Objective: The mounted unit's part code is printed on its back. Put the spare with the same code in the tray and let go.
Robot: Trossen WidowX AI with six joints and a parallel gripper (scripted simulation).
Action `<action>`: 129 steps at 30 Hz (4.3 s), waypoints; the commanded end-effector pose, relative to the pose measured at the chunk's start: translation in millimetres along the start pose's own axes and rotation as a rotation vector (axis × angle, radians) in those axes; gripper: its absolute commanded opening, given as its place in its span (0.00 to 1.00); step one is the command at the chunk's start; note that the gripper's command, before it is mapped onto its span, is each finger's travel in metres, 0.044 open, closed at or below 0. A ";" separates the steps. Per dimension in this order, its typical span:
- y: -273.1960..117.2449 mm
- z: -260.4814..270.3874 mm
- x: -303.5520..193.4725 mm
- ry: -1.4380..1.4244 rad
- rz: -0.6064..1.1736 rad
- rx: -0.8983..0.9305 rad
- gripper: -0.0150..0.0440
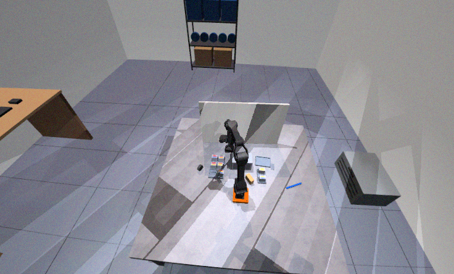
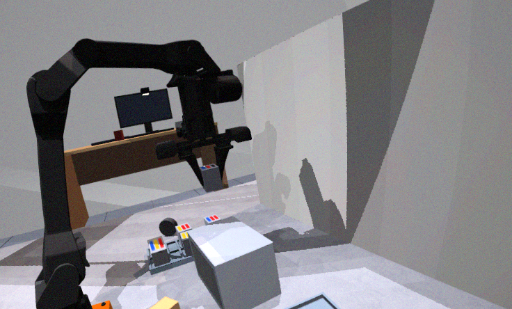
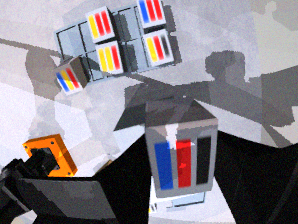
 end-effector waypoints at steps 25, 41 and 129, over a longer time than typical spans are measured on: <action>-2.0 -98.7 -134.1 -0.023 0.015 -0.007 0.25; -0.7 -122.9 -234.2 -0.051 0.028 -0.005 0.25; 52.7 -134.2 -261.0 -0.057 0.031 -0.005 0.25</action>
Point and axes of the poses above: the point midway between the two fingers, 35 mm back from their tips, its own y axis out along the fingers, its own z axis across the jaws, x = y × z, the point moved 4 cm from there along -y, back along the fingers, and after that the axes turned 15 degrees about y, right-handed, at the moved point
